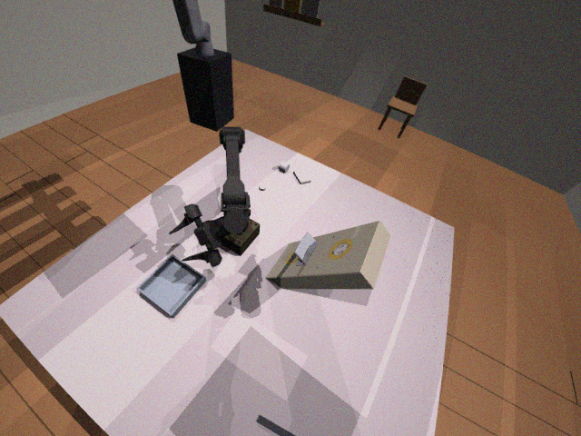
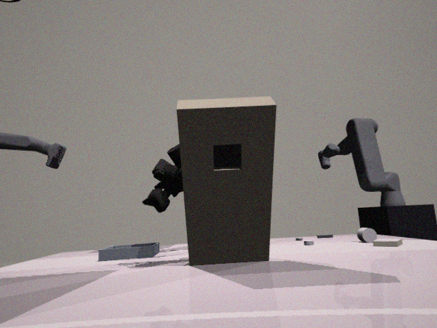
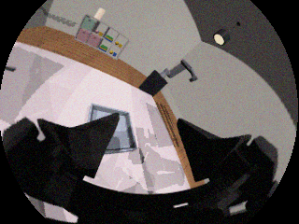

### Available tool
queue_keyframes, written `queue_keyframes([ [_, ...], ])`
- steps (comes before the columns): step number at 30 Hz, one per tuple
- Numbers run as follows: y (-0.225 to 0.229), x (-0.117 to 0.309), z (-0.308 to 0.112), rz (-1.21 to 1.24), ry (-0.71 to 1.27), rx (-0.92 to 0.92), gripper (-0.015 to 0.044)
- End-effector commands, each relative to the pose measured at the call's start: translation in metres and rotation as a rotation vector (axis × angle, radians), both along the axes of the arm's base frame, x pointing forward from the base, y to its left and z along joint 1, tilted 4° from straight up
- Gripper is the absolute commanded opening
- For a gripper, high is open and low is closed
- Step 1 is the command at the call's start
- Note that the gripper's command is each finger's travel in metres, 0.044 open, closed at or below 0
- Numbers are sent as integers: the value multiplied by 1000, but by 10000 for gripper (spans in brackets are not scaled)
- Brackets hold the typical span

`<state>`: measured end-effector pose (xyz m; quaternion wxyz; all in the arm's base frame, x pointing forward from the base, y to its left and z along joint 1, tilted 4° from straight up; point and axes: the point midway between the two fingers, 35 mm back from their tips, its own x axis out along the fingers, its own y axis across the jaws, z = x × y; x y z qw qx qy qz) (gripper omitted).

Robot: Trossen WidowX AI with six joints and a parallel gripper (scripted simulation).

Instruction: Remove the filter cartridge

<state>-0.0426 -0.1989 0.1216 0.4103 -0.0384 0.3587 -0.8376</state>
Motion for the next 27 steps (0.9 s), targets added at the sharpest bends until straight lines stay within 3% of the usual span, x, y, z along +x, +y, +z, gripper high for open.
queue_keyframes([
  [1,-1,2,0,11,-3,4,374],
  [12,-22,151,27,745,-153,244,91],
  [19,25,250,55,1262,-208,403,91],
  [27,127,326,98,1865,-241,578,91],
])
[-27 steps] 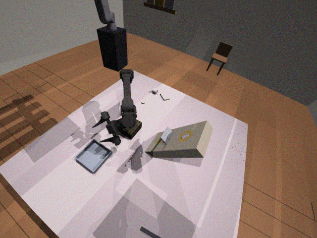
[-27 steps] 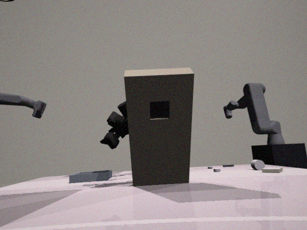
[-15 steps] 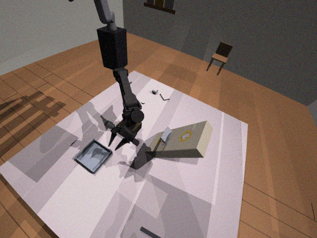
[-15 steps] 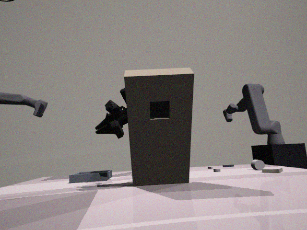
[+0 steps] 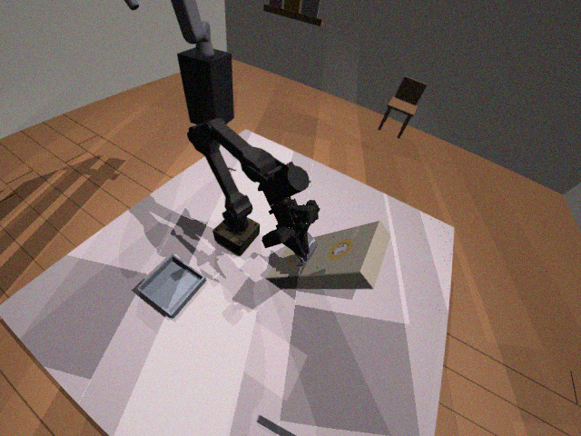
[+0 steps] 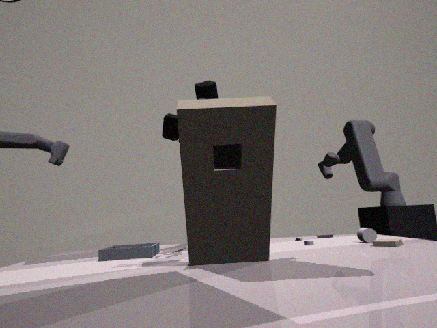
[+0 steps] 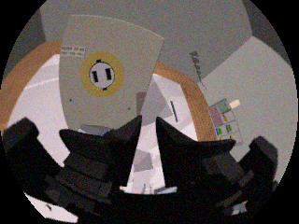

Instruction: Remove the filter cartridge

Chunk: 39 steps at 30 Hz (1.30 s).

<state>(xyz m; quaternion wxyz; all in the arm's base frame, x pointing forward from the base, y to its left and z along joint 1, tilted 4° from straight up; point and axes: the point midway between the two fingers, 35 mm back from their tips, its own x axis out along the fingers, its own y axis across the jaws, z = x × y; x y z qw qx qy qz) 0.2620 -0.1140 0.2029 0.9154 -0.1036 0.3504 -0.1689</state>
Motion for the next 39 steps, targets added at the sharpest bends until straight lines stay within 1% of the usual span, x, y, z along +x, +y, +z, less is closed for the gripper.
queue_keyframes([
  [1,54,27,22,290,-26,63,91],
  [3,64,30,26,340,-32,74,91],
  [14,64,31,26,340,-32,74,91],
  [39,61,63,3,340,-35,73,91],
])
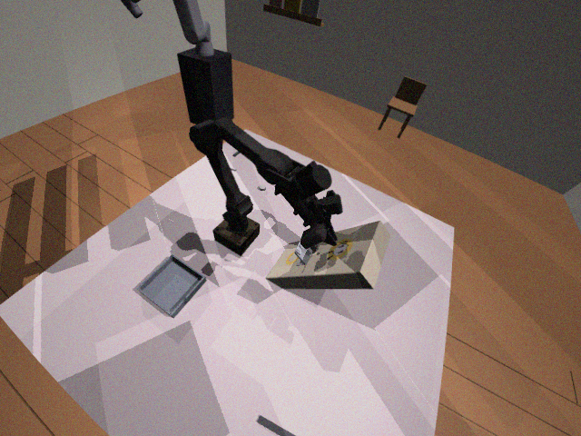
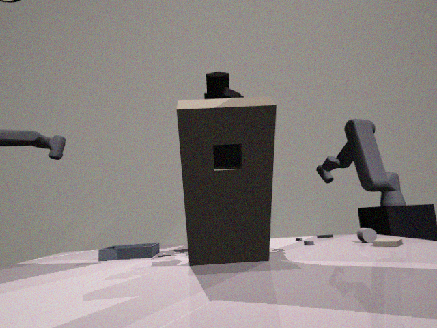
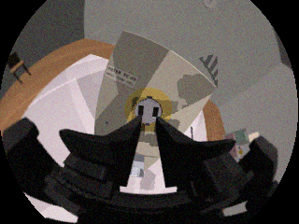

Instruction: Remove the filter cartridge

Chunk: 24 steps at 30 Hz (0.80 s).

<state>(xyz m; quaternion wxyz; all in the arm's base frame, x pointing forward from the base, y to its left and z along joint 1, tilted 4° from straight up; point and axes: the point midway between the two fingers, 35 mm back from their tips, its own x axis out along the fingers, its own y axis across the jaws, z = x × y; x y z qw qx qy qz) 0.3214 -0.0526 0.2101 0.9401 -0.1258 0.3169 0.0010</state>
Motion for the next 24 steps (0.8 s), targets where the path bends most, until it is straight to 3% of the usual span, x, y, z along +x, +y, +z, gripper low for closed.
queue_keyframes([
  [1,-1,5,-5,-4,2,1,91],
  [24,-2,17,-15,-4,0,1,91],
])
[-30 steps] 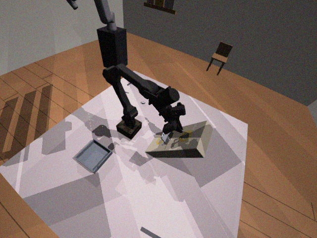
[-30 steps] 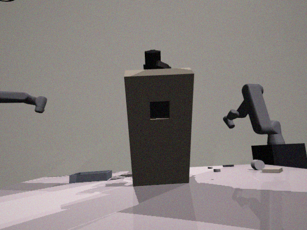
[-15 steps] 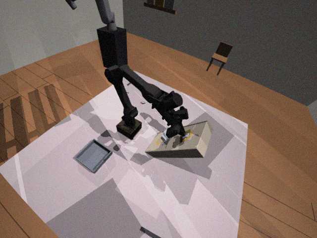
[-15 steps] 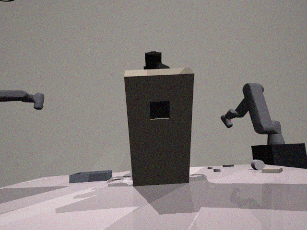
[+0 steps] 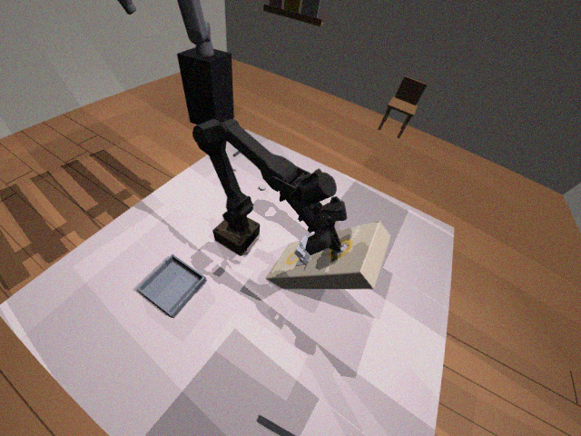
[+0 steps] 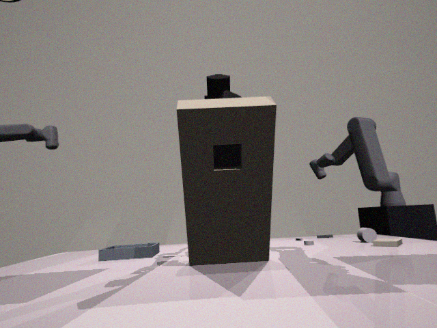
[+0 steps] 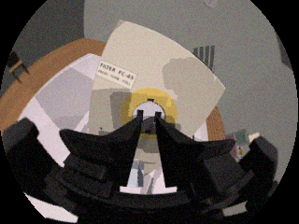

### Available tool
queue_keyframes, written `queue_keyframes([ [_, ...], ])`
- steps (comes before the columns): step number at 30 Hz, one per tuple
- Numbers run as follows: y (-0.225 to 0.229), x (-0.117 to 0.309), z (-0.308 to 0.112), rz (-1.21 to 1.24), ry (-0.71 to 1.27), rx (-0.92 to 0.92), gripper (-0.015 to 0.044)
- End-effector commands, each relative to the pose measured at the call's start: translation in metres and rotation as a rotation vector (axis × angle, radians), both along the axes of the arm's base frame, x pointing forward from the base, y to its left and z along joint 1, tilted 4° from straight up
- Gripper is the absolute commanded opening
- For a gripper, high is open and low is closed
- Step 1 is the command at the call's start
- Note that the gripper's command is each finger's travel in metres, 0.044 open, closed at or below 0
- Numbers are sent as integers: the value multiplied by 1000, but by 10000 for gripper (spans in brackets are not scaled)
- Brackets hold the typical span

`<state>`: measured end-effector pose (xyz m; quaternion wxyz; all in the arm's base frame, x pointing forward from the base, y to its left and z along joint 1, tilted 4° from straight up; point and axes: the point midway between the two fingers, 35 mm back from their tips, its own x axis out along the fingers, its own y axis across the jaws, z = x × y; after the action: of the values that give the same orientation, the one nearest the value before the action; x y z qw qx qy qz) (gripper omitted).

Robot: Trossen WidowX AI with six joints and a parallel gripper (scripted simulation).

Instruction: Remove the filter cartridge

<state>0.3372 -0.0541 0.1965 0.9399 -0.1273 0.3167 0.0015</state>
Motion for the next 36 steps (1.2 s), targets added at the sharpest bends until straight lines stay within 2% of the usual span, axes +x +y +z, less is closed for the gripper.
queue_keyframes([
  [1,-1,2,-2,-6,1,3,91],
  [36,-1,8,-6,-6,0,3,91],
])
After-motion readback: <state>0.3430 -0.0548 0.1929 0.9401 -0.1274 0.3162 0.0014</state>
